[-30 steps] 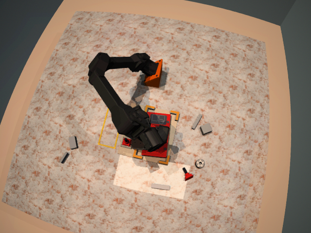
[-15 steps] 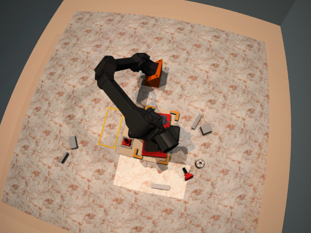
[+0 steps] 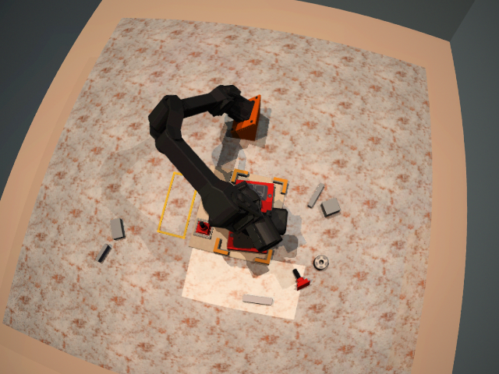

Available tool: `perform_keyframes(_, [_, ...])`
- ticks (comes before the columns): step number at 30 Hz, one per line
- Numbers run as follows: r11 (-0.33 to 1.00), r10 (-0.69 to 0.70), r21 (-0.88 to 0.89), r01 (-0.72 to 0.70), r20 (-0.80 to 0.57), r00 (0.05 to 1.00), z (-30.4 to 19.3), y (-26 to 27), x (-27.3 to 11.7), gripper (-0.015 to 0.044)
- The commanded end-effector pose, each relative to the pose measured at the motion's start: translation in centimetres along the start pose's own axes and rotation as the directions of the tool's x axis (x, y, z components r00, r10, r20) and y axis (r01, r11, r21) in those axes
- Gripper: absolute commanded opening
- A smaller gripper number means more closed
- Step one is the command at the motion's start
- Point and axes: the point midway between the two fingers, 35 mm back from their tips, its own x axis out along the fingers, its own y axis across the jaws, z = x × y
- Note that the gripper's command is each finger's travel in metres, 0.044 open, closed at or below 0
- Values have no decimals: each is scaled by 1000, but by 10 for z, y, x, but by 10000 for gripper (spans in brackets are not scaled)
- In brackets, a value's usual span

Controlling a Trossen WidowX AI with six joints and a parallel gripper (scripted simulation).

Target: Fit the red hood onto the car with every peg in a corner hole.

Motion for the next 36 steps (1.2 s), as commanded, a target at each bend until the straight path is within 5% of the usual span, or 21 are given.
perform_keyframes(1, [1000,-2,-8,2,9,1000,0,2,2,0])
perform_keyframes(36, [1000,-2,-8,2,9,1000,-1,3,5,0])
